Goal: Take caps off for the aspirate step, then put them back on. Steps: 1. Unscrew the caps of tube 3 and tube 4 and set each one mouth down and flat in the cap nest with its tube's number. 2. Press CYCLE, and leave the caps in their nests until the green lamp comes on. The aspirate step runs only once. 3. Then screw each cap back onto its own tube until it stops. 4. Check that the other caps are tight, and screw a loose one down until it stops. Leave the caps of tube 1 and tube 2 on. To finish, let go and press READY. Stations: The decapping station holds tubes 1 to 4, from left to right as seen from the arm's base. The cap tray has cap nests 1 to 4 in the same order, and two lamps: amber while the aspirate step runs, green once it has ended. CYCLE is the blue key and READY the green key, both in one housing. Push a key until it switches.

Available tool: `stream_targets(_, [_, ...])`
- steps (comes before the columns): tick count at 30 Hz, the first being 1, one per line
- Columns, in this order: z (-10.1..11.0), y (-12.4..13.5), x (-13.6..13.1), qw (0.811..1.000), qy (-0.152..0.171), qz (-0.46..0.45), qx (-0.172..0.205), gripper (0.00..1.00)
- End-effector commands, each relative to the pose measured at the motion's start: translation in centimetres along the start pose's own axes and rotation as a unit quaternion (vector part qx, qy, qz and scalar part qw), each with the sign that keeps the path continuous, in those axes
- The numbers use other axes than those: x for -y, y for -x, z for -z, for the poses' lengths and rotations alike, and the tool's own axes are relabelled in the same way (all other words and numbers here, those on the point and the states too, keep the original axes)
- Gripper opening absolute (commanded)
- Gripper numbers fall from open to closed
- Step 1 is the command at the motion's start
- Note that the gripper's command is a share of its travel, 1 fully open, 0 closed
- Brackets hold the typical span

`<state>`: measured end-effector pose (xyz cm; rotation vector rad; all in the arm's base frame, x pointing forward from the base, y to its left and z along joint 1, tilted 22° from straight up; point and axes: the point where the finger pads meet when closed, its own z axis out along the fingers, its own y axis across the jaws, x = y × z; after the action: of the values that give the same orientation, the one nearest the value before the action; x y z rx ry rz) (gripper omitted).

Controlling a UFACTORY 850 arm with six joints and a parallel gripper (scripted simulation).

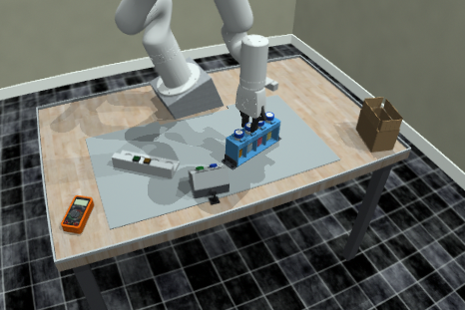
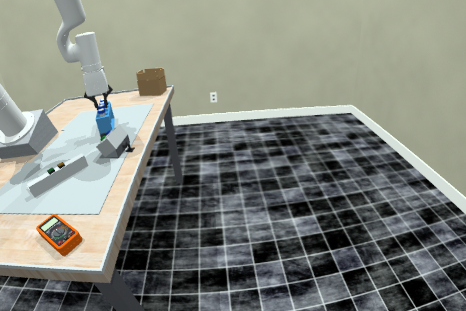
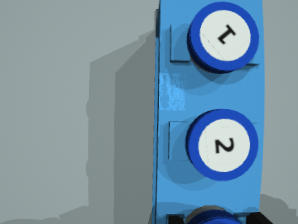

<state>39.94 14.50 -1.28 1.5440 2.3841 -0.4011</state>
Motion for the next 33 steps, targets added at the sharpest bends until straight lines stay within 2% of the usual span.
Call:
stream_targets(1, [0.06,0.01,-0.14,0.993,-0.008,0.121,-0.005,0.00])
stream_targets(10, [0.06,0.01,-0.14,0.993,-0.008,0.121,-0.005,0.00])
stream_targets(11, [0.06,0.01,-0.14,0.993,-0.008,0.121,-0.005,0.46])
stream_targets(21, [0.06,0.01,-0.13,0.993,-0.008,0.121,-0.005,0.46])
stream_targets(23, [0.17,0.01,-0.14,0.999,-0.009,0.038,-0.005,0.46])
stream_targets(25, [0.17,0.01,-0.14,0.999,-0.009,0.038,-0.005,0.46])
stream_targets(26, [0.22,0.01,-0.14,1.000,-0.009,-0.004,-0.004,0.46])
stream_targets(33, [0.56,0.01,-0.12,1.000,-0.009,-0.010,-0.004,0.46])
